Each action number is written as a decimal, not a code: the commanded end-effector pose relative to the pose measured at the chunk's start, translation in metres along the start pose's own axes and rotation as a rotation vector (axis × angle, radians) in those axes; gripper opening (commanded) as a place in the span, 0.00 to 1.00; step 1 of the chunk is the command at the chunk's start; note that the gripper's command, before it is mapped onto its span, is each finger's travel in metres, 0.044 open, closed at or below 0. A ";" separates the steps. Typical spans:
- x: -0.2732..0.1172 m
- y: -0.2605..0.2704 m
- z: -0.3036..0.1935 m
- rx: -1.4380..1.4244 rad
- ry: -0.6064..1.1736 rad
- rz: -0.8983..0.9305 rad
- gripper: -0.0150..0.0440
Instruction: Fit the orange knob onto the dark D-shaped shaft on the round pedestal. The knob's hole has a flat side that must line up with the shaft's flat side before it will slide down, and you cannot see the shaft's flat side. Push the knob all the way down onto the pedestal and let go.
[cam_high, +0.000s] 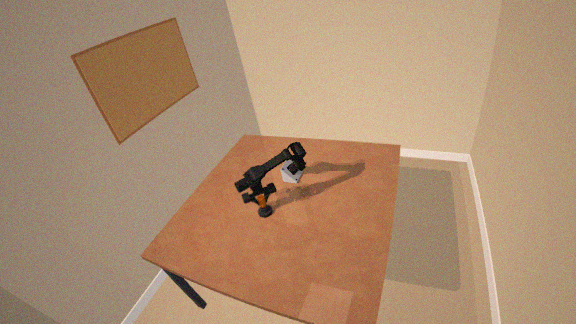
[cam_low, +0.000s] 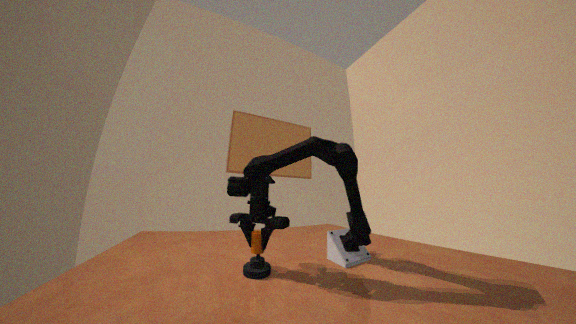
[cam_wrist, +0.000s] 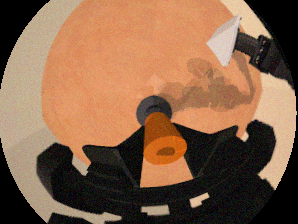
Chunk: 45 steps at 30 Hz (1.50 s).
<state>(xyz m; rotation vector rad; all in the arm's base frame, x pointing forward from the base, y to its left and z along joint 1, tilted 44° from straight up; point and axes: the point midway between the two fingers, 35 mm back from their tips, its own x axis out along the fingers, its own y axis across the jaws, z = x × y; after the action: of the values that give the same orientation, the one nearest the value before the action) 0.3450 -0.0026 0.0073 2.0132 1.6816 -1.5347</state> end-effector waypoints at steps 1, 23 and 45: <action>0.001 0.002 -0.001 0.023 -0.002 0.002 0.25; 0.005 -0.002 0.002 0.023 -0.001 0.002 0.25; 0.000 0.001 -0.001 0.233 -0.001 0.002 0.25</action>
<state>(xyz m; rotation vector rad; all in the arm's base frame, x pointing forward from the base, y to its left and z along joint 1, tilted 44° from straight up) 0.3446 -0.0013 0.0085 2.1068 1.5798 -1.7772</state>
